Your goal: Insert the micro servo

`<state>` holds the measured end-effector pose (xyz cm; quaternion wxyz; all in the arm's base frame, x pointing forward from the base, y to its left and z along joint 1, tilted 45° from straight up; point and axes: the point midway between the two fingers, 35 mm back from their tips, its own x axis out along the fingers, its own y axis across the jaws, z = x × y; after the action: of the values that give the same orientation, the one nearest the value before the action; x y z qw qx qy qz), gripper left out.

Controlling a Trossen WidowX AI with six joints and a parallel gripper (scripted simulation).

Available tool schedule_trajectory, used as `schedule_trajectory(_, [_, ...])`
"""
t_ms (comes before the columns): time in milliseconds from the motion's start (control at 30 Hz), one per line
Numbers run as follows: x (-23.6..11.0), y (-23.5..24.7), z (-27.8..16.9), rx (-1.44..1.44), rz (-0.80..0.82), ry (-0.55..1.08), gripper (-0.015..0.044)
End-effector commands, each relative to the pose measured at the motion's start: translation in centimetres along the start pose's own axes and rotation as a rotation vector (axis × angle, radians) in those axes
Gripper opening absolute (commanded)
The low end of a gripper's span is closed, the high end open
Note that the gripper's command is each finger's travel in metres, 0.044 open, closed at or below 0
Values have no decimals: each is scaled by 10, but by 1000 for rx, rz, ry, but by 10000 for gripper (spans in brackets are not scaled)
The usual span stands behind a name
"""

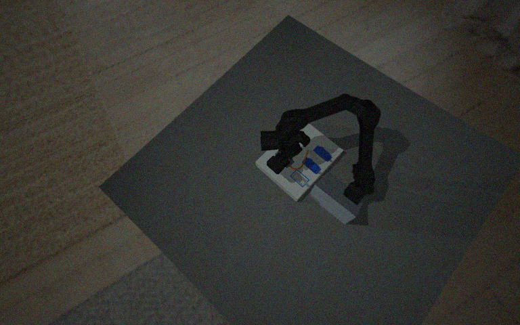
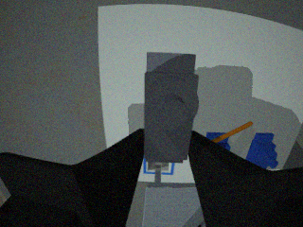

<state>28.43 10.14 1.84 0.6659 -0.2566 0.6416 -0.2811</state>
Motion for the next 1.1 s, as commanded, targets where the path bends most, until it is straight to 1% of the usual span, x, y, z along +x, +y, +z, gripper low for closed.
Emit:
schedule_trajectory(0, [-2,1,-16,1,5,-3,0])
schedule_trajectory(533, [-1,2,-90,-2,5,0,0])
schedule_trajectory(733, [2,2,-91,-2,5,0,0])
schedule_trajectory(1067, [18,2,-90,-2,5,-1,0])
